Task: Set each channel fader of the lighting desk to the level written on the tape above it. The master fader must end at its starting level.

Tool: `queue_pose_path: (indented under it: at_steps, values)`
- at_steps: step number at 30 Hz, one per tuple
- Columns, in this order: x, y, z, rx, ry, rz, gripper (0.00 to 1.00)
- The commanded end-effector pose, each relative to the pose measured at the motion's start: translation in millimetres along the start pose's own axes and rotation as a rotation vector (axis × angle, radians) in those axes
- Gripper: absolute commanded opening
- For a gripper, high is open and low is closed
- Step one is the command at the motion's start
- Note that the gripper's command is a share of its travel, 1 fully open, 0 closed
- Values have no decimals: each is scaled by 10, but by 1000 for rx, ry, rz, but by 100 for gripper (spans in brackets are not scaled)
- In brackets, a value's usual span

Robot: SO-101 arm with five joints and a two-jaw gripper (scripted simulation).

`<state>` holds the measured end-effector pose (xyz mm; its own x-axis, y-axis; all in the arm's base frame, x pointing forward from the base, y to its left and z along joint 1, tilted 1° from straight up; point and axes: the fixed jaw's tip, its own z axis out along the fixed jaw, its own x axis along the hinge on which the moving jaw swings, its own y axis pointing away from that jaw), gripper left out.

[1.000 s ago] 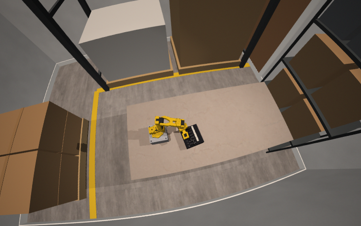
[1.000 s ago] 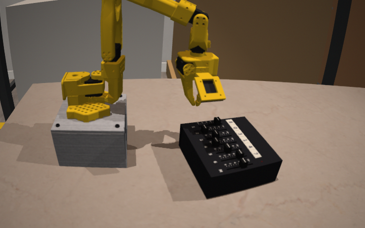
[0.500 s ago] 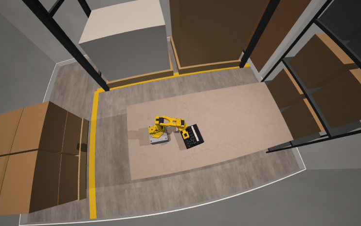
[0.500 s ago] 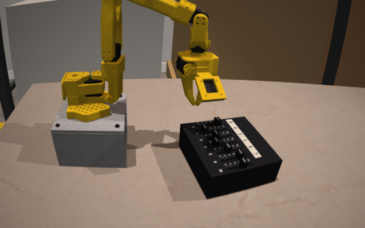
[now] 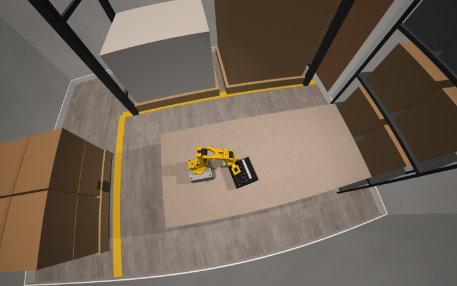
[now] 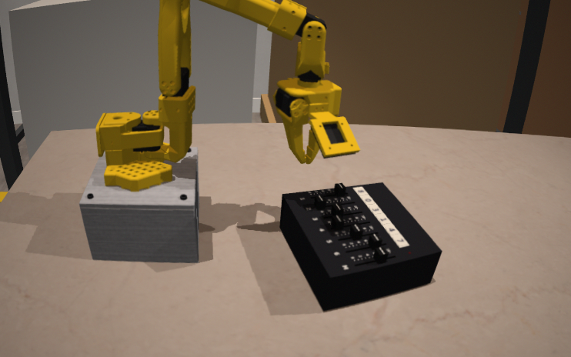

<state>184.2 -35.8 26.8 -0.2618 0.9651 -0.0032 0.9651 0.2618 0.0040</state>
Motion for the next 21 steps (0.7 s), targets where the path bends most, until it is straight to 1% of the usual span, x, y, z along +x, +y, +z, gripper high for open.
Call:
queue_pose_path:
  at_steps: [1, 10, 12, 21]
  values:
    - [30, 9, -9, -10, -4, -56, 0]
    - [86, 29, -12, -10, -4, -206, 0]
    - [86, 29, -12, -10, -4, -206, 0]
    - [162, 51, -17, -9, -5, -410, 0]
